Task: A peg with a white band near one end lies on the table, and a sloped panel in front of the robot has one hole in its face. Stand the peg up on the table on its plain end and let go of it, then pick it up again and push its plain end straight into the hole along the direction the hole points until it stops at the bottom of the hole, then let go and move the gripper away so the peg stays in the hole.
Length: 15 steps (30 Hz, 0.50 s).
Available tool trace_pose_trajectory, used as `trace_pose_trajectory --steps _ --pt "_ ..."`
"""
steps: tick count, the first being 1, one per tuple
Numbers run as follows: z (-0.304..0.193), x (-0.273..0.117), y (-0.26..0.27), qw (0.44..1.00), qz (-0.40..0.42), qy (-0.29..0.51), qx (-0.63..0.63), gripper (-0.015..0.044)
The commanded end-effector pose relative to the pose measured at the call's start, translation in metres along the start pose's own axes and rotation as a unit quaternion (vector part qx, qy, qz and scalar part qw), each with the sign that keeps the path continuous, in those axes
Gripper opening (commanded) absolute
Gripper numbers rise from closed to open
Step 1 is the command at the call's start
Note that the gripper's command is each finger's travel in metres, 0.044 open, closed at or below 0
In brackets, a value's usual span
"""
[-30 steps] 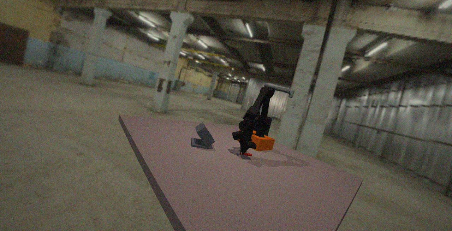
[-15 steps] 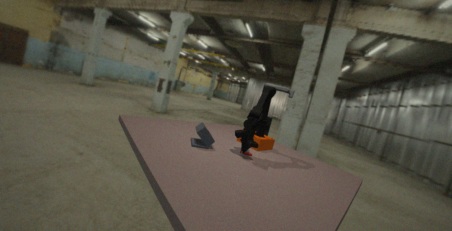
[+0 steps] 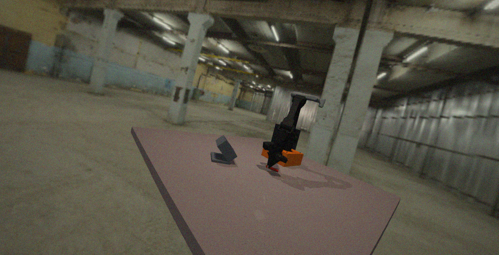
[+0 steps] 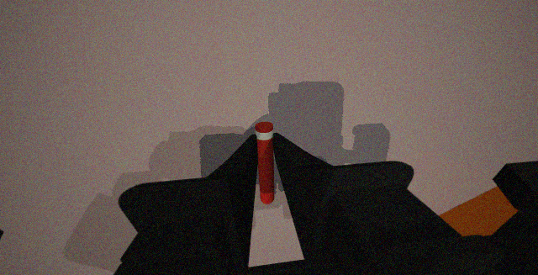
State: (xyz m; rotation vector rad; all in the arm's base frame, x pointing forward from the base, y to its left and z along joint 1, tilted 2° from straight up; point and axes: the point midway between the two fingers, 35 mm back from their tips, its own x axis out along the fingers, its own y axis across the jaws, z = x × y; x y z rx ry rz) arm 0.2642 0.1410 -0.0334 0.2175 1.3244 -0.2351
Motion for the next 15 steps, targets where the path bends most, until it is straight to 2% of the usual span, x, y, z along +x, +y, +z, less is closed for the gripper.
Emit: trace_pose_trajectory --steps 1,15 --pt "-0.0012 -0.0025 -0.0007 1.000 -0.001 -0.021 0.003 0.0050" --pt "-0.0067 -0.0102 -0.0006 0.997 -0.001 -0.081 0.003 0.0050"
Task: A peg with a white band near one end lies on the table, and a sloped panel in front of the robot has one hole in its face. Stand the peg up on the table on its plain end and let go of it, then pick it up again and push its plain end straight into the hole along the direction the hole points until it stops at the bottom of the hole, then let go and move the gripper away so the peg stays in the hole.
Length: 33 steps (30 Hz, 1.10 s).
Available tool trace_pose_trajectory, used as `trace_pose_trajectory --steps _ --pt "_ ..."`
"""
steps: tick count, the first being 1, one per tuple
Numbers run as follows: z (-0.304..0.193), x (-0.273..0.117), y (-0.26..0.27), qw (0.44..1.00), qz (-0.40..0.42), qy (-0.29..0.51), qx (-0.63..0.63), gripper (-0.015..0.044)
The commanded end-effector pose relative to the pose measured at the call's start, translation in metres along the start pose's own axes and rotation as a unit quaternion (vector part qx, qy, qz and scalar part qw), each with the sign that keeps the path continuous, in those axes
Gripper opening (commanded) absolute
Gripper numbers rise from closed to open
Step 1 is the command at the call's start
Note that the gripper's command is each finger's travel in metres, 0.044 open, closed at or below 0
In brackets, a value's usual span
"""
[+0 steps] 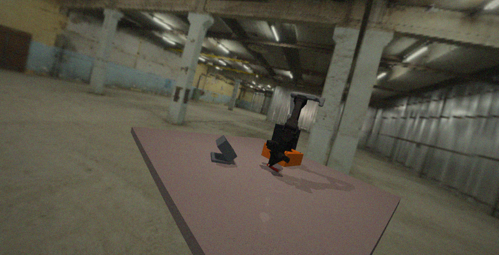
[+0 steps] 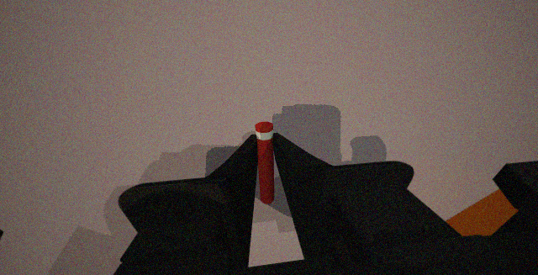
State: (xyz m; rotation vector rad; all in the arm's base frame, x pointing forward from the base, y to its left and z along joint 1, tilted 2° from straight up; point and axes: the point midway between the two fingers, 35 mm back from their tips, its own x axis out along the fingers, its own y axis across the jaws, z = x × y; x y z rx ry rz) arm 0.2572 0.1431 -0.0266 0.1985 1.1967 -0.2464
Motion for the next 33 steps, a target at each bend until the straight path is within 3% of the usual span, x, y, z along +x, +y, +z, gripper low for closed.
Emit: trace_pose_trajectory --steps 1,33 --pt "-0.001 -0.003 -0.001 1.000 -0.001 -0.021 0.003 0.0050" --pt "-0.015 -0.019 -0.001 0.987 -0.002 -0.158 0.003 0.0050"
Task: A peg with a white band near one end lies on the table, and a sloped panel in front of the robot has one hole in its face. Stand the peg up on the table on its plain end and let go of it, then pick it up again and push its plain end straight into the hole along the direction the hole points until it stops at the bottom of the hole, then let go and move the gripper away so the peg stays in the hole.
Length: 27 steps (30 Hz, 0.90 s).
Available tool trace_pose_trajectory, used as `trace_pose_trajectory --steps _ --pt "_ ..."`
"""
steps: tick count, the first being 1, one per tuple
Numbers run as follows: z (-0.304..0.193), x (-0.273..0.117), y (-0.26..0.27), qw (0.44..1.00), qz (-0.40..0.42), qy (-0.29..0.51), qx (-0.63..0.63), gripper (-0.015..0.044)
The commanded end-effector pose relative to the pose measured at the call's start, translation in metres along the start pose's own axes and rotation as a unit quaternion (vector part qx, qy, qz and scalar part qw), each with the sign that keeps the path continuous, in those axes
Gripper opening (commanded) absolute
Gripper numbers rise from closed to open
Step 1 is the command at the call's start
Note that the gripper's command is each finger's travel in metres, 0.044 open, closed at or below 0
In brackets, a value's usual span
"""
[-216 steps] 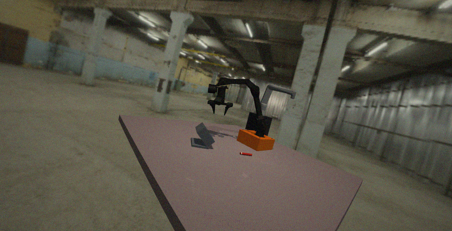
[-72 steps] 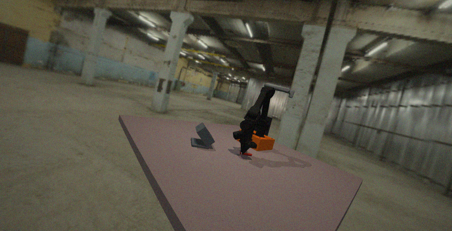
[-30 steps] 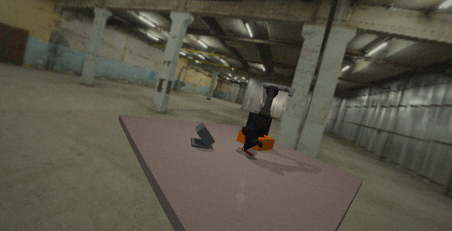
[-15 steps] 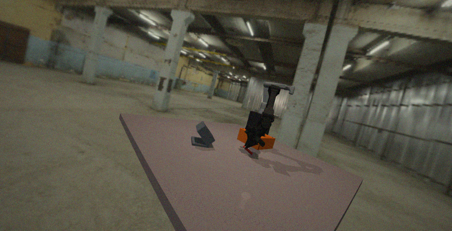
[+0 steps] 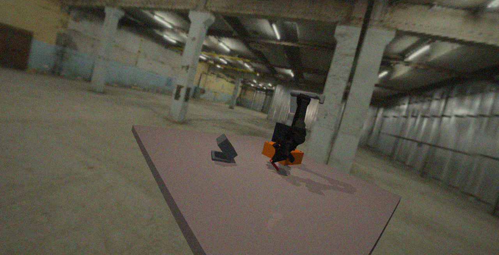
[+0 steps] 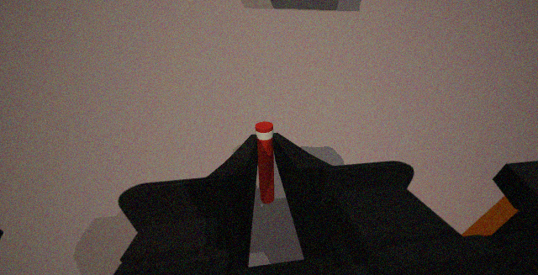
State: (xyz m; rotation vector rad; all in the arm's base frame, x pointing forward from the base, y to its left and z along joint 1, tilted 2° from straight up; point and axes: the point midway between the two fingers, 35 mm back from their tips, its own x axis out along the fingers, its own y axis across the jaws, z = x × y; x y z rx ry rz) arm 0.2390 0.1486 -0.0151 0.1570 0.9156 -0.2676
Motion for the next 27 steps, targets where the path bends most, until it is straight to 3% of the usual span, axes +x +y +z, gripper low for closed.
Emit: trace_pose_trajectory --steps 1,27 --pt "-0.001 -0.003 -0.001 1.000 -0.001 -0.021 0.002 0.0050" --pt "-0.012 -0.016 -0.001 0.991 -0.002 -0.133 0.003 0.0050"
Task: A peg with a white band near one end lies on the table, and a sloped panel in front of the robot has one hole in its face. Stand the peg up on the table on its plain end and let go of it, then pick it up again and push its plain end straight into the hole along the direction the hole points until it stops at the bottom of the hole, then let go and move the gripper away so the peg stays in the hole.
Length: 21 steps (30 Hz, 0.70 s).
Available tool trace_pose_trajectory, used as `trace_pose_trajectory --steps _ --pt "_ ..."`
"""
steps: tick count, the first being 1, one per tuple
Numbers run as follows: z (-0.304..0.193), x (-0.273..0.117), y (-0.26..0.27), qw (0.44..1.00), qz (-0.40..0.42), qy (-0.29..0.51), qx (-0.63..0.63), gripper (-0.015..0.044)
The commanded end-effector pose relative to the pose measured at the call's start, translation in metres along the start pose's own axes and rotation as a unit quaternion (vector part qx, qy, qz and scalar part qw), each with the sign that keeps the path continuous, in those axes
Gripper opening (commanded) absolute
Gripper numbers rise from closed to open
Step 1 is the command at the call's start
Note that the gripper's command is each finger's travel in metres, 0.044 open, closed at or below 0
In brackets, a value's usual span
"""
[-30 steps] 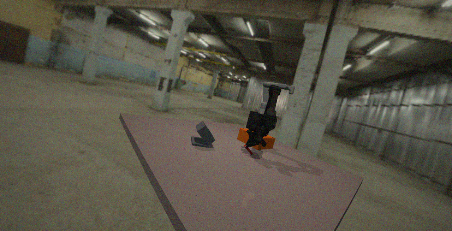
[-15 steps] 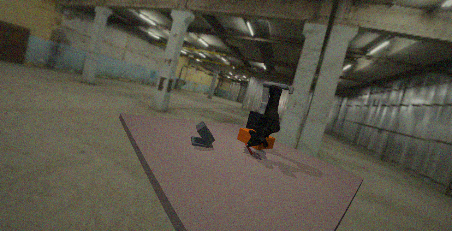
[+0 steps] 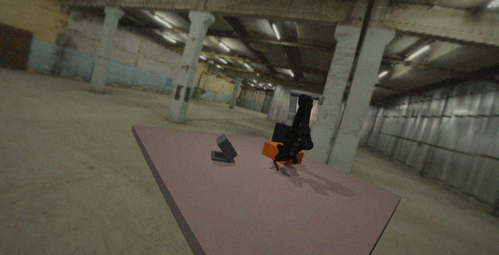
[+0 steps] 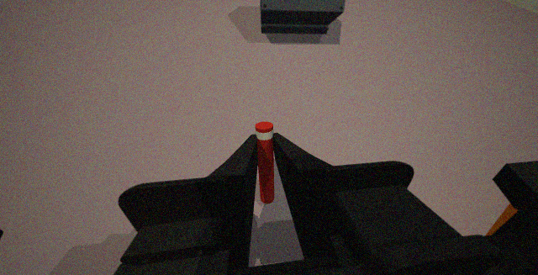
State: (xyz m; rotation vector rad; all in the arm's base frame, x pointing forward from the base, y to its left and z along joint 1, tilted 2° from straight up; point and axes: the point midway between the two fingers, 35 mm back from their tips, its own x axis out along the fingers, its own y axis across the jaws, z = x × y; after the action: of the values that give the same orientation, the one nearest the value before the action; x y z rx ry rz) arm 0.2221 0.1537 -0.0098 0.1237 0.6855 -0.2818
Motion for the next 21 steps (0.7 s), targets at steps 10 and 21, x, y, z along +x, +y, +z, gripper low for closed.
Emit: trace_pose_trajectory --steps 10,21 --pt "-0.005 -0.008 -0.001 0.998 -0.001 -0.060 0.002 0.0050" --pt "-0.010 -0.013 -0.001 0.994 -0.002 -0.107 0.002 0.0050"
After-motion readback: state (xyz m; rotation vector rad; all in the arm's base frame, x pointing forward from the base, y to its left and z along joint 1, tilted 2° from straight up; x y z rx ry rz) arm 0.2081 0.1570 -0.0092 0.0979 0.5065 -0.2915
